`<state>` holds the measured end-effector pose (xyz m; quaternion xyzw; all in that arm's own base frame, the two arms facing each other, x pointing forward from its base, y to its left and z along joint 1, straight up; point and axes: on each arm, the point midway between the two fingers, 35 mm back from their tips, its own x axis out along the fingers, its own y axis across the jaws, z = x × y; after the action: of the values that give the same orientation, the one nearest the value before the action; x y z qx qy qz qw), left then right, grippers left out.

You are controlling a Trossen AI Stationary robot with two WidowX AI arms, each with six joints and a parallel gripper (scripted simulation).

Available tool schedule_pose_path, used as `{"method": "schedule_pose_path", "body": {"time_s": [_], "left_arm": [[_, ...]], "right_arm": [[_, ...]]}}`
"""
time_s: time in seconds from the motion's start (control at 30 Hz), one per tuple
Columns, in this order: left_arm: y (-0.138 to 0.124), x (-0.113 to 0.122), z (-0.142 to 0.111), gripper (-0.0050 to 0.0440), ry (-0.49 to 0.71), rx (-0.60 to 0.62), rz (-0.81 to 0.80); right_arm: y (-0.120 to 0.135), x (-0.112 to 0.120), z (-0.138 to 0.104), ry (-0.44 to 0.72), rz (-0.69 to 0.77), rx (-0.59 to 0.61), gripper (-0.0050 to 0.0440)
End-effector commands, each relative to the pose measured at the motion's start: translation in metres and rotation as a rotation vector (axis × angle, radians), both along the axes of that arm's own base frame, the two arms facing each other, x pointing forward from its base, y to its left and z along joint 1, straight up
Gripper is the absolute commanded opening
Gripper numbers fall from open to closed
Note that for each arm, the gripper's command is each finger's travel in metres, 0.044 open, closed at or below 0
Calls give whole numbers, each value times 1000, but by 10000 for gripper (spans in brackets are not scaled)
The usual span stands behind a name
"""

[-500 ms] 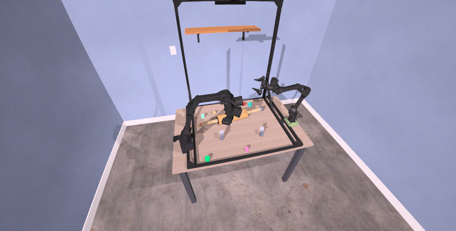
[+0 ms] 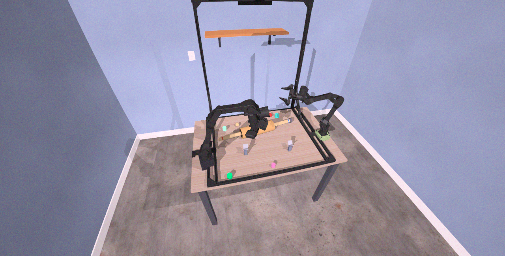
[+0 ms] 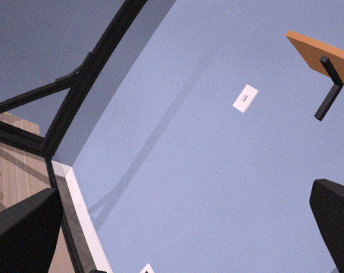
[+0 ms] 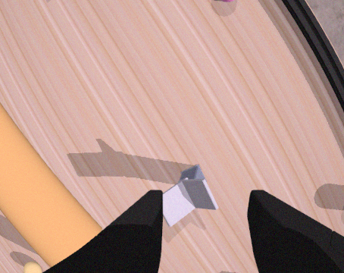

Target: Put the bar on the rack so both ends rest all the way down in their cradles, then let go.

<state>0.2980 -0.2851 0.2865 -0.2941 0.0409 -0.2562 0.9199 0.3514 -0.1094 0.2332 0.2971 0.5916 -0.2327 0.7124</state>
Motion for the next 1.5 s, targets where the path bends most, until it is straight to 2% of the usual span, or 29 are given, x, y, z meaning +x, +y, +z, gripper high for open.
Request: {"method": "schedule_pose_path", "body": {"time_s": [0.0,0.03,0.43,0.47,1.27,1.47], "left_arm": [[0,0,0,440,0,0,0],[0,0,0,440,0,0,0],[0,0,0,440,0,0,0],[0,0,0,440,0,0,0],[-1,1,-1,440,4,5,0],[-10,16,-19,440,94,97,-7]], "right_arm": [[0,0,0,0,0,0,140],[0,0,0,0,0,0,140],[0,0,0,0,0,0,428],[0,0,0,0,0,0,440],[1,0,-1,1,3,0,440],[27,6,-13,16,62,1,440]]}}
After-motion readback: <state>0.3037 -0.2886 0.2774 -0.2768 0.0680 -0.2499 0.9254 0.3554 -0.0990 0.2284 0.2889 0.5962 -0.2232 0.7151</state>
